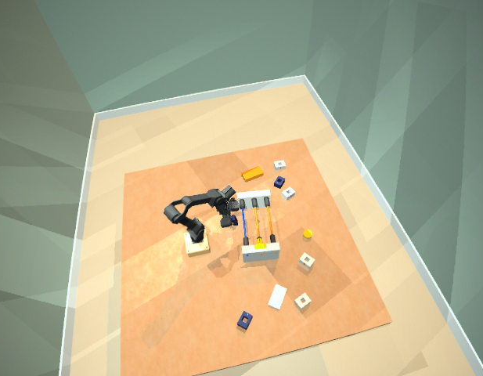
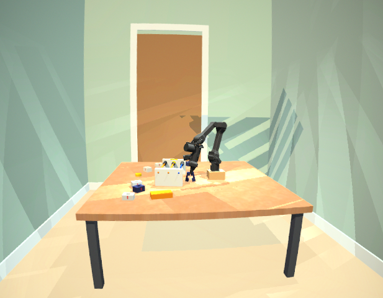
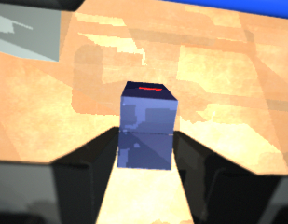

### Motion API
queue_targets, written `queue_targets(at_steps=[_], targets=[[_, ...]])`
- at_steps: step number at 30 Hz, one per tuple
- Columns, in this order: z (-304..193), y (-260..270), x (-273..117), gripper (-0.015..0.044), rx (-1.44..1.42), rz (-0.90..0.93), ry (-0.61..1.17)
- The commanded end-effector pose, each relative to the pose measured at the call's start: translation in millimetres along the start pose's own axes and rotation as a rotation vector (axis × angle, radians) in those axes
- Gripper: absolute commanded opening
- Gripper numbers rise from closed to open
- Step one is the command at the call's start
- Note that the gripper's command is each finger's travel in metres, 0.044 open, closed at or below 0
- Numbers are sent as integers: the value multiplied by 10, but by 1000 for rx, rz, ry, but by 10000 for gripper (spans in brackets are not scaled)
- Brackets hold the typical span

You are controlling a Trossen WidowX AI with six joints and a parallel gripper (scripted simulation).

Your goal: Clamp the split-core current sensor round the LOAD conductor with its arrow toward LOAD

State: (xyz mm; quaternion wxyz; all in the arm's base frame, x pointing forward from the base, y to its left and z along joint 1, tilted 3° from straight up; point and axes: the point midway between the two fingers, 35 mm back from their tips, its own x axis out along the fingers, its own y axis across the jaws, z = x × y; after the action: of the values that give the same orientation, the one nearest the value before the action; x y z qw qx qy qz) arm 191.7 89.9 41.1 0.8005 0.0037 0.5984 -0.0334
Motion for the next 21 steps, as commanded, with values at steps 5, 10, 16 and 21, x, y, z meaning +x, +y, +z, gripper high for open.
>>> queue_targets(at_steps=[5,10,16,21], targets=[[-79,-19,3,0,4,-7,-3],[-70,-9,-2,79,1,-2,0],[-70,-9,-2,236,1,-2,0],[-70,-9,-2,324,1,-2,0]])
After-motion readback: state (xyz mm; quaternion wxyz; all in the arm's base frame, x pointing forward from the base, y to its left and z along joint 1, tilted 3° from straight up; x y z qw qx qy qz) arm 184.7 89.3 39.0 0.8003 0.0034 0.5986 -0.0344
